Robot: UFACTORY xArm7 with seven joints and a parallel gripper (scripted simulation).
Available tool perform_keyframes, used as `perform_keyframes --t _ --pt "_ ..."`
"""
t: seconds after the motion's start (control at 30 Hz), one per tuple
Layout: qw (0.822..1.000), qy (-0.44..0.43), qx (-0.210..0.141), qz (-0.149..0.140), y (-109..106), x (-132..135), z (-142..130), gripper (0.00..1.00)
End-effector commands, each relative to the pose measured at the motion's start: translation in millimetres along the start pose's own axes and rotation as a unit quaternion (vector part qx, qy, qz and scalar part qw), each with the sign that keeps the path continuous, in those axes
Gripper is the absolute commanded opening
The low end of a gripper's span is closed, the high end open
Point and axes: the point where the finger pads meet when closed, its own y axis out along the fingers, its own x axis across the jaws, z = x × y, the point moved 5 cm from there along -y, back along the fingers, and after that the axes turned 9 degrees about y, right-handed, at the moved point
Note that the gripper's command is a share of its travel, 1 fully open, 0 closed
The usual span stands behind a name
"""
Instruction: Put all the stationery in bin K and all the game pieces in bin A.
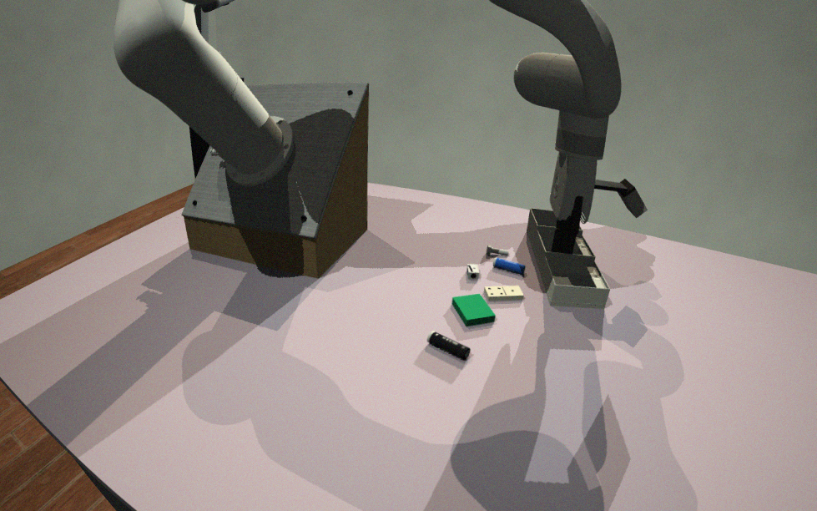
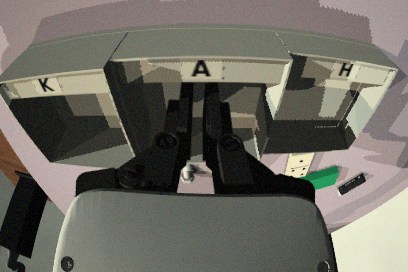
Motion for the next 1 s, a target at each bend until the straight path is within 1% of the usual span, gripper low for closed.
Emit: perform_keyframes --t 0.0,0.53,0.97 --pt "1.0 0.0 0.002 0.002 -2.2 -1.2 1.2 0.07" --pt "1.0 0.0 0.002 0.002 -2.2 -1.2 1.2 0.07" --pt "1.0 0.0 0.002 0.002 -18.2 -1.2 1.2 0.07"
